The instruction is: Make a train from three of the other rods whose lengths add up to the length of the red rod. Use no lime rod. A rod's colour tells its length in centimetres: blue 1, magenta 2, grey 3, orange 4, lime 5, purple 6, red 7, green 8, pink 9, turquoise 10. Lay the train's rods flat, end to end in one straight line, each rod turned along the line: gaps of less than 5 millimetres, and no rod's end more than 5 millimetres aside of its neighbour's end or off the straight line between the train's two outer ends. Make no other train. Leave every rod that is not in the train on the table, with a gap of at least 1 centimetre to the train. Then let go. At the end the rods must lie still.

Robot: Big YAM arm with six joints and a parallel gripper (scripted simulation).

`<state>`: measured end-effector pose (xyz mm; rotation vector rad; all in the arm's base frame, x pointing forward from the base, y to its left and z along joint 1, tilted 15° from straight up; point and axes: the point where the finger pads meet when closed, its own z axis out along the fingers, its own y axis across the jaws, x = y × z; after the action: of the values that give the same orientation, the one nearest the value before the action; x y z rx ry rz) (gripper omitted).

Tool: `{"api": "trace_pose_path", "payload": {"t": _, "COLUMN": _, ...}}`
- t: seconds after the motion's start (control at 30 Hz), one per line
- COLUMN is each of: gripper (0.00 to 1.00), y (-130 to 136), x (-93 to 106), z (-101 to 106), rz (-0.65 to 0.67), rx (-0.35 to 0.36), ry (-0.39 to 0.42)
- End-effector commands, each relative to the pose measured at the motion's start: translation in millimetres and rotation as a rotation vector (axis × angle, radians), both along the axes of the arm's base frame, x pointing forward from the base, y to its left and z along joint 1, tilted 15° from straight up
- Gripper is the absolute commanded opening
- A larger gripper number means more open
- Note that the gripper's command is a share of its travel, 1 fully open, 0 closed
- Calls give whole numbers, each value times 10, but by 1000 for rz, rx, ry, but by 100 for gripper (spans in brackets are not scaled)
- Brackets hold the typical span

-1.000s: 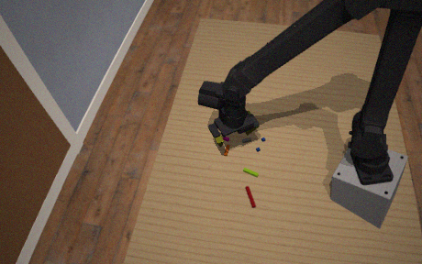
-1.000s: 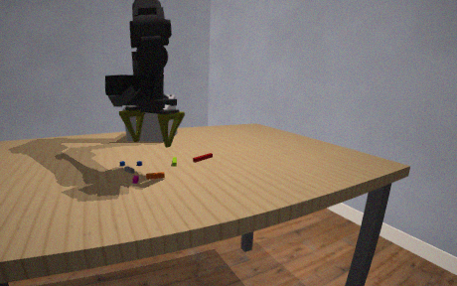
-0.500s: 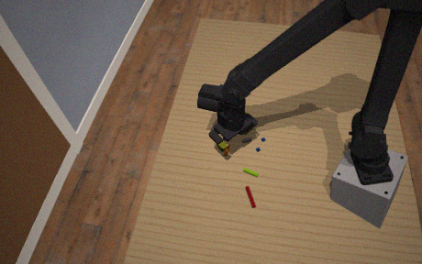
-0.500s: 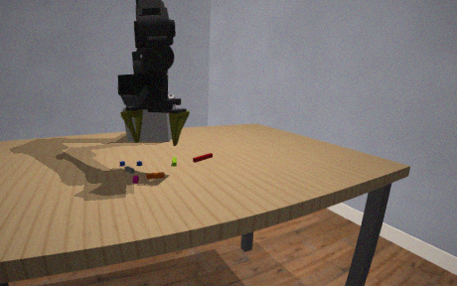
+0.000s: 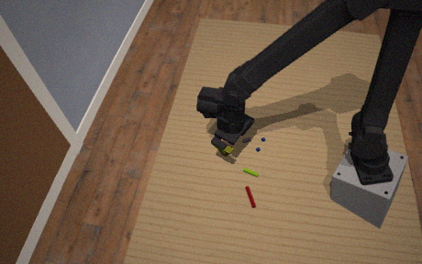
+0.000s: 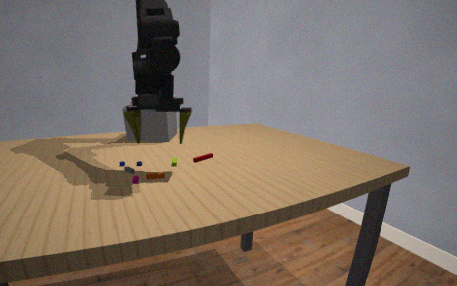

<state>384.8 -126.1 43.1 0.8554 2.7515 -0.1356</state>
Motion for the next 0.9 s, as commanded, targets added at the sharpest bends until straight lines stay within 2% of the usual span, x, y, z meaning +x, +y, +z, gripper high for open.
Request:
{"api": "trace_pose_path", "payload": {"t": 0.0, "gripper": 100, "y": 70, "x": 35, "z": 47, "rz": 103, "rx": -25, "ry": -8}}
{"api": "trace_pose_path", "payload": {"t": 0.03, "gripper": 100, "y": 71, "x": 33, "z": 46, "rz": 103, "rx": -25, "ry": -7}}
{"api": "trace_pose_path", "payload": {"t": 0.07, "gripper": 100, "y": 88, "x": 40, "z": 51, "rz": 164, "rx": -41, "ry": 1}}
{"api": "trace_pose_path", "payload": {"t": 0.2, "gripper": 100, "y": 91, "x": 39, "z": 44, "rz": 164, "rx": -39, "ry": 2}}
{"api": "trace_pose_path", "payload": {"t": 0.23, "gripper": 100, "y": 108, "x": 43, "z": 42, "rz": 218, "rx": -54, "ry": 10}}
{"api": "trace_pose_path", "payload": {"t": 0.53, "gripper": 100, "y": 180, "x": 46, "z": 38, "rz": 414, "rx": -99, "ry": 44}}
{"api": "trace_pose_path", "payload": {"t": 0.87, "gripper": 100, "y": 157, "x": 37, "z": 29, "rz": 432, "rx": -104, "ry": 50}}
